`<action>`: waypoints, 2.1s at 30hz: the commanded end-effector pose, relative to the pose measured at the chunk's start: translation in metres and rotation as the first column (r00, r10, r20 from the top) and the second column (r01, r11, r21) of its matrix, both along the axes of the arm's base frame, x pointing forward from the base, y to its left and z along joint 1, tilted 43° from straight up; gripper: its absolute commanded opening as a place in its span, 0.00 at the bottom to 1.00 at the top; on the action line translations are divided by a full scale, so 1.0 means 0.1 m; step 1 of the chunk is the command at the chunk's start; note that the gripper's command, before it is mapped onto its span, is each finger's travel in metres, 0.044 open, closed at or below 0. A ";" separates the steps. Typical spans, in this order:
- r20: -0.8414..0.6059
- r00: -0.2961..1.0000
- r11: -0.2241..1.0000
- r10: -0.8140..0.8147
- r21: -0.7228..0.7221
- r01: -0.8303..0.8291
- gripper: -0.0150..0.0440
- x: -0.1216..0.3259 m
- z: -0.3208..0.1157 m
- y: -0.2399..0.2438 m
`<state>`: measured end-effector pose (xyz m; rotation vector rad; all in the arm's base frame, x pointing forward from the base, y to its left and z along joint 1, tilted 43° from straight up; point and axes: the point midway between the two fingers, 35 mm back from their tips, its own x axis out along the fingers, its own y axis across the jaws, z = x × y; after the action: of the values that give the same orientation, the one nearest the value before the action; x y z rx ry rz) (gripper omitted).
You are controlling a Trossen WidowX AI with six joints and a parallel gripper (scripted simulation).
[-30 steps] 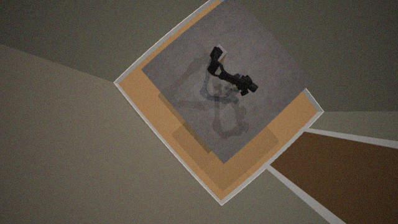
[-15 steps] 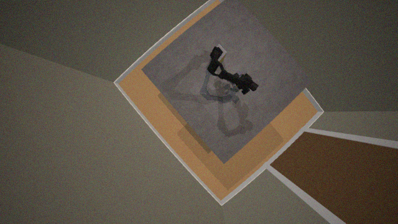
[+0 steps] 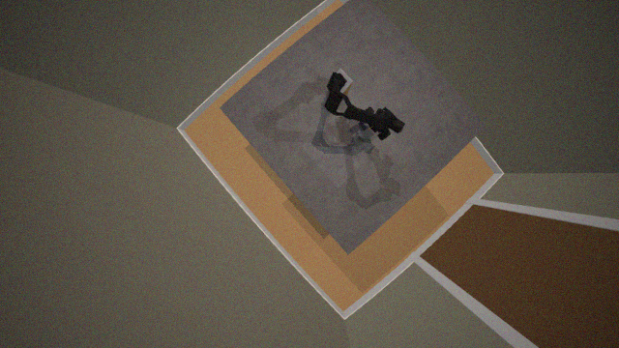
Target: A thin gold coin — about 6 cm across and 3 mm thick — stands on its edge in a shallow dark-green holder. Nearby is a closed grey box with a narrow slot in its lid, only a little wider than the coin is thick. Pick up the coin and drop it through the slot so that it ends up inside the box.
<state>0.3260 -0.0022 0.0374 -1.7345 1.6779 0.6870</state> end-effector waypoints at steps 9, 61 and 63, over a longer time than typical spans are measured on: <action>0.001 1.000 1.000 0.001 0.004 -0.001 0.25 -0.21 -0.20 0.20; 0.002 1.000 1.000 -0.005 -0.002 0.005 0.26 -0.39 -0.34 0.32; 0.000 1.000 1.000 -0.004 -0.004 0.004 0.25 -0.40 -0.34 0.33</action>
<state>0.2860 0.0301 0.0031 -1.7328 1.6853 0.6813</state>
